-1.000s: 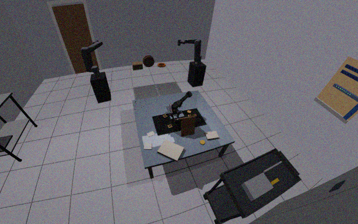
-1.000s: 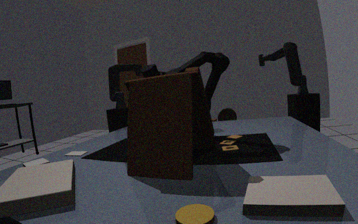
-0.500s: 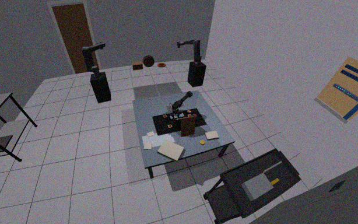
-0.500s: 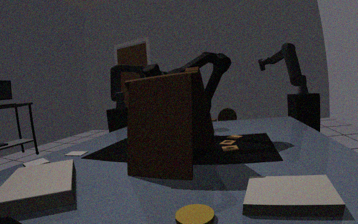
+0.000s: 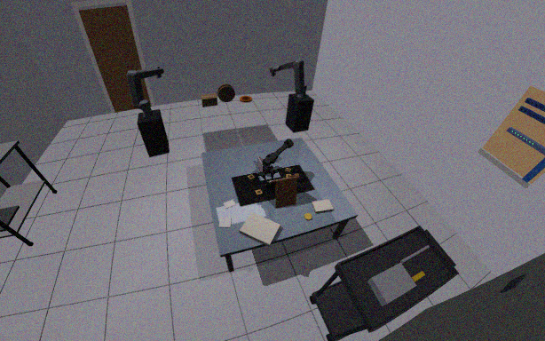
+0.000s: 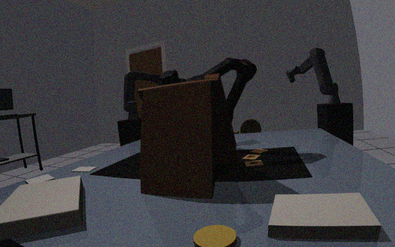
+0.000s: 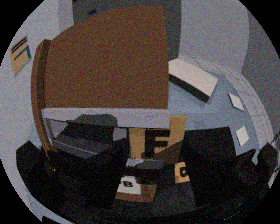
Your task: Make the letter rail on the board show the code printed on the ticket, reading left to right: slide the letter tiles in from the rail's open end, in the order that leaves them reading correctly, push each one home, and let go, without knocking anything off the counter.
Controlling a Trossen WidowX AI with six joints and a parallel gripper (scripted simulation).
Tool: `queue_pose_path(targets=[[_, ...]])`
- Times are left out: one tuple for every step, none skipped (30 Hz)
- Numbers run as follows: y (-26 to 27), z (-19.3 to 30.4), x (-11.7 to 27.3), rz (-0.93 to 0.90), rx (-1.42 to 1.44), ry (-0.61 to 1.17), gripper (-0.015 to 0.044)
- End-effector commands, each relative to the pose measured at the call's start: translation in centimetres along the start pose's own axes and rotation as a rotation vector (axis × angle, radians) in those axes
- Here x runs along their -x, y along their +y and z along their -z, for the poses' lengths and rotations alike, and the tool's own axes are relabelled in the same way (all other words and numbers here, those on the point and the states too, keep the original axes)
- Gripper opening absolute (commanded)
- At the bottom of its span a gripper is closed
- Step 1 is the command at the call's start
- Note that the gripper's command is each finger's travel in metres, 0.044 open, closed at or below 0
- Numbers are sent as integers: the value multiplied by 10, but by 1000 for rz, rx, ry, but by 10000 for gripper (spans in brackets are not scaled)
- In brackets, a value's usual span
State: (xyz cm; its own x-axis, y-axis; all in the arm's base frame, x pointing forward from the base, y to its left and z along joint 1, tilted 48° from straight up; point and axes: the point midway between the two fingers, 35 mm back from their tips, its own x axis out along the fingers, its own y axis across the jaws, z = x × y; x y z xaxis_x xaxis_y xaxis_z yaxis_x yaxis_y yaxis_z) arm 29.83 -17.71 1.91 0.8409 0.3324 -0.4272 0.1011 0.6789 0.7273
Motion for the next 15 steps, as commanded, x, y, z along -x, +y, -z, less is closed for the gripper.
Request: queue_pose_path(targets=[[2,0,0,3,-4,-1,0],[2,0,0,3,-4,-1,0],[3,0,0,3,-4,-1,0],[3,0,0,3,-4,-1,0],[4,0,0,3,-4,-1,0],[4,0,0,3,-4,-1,0],[5,0,0,3,-4,-1,0],[5,0,0,3,-4,-1,0],[6,0,0,3,-4,-1,0],[6,0,0,3,-4,-1,0],[7,0,0,3,-4,-1,0],[7,0,0,3,-4,-1,0],[8,0,0,3,-4,-1,0],[8,0,0,3,-4,-1,0],[8,0,0,3,-4,-1,0]])
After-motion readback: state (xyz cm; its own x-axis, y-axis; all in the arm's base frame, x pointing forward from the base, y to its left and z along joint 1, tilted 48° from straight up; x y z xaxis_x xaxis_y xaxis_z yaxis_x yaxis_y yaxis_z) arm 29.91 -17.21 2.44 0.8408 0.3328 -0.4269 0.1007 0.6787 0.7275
